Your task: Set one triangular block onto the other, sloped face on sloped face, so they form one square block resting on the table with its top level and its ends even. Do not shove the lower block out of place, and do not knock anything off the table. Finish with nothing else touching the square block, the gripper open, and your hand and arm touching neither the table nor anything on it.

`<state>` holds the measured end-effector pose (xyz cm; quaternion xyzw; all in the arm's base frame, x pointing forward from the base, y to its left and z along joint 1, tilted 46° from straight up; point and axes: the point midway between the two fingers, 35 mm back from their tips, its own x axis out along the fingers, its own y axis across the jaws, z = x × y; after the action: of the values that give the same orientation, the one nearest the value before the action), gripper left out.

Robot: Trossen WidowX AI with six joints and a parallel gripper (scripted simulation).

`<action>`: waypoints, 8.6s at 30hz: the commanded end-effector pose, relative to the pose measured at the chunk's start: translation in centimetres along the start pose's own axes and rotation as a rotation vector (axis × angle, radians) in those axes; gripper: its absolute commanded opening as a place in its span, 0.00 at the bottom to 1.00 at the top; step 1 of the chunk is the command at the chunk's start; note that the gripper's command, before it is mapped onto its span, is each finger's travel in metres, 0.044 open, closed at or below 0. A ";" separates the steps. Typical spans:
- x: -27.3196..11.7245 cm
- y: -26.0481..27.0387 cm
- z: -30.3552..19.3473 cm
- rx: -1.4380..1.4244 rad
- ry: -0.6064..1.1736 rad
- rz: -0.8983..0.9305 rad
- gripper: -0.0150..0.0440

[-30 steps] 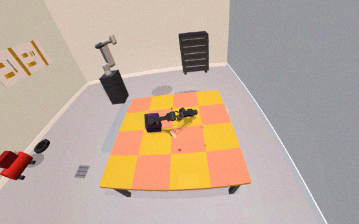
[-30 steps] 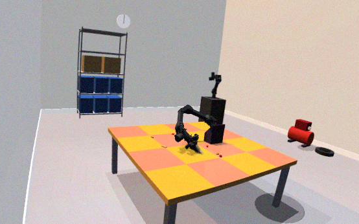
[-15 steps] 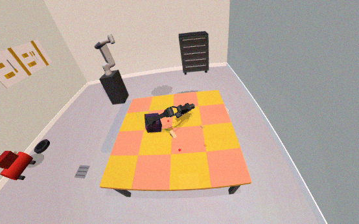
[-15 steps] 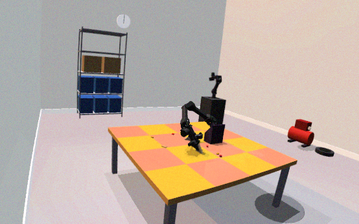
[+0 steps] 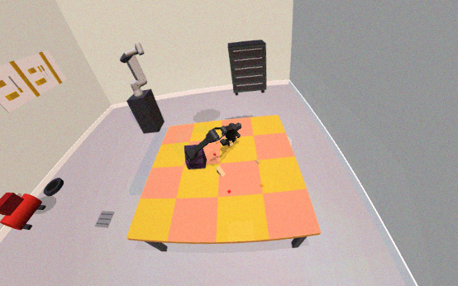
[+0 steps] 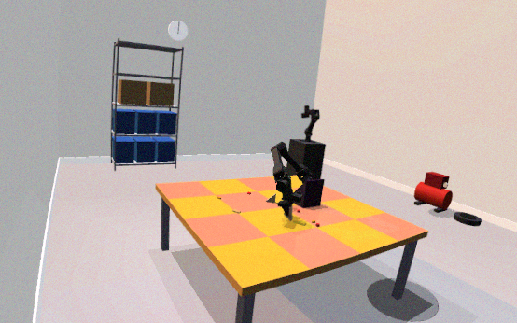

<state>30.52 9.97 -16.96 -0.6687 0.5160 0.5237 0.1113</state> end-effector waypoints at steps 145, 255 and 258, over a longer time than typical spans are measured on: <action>-5.3 0.3 10.2 -0.032 0.555 -0.010 0.25; -17.1 17.8 -21.1 -0.140 -0.162 -0.005 0.25; -17.3 19.1 -21.8 -0.147 -0.160 -0.001 0.25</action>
<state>29.83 -2.78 13.07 -0.6305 0.4664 0.6109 0.1085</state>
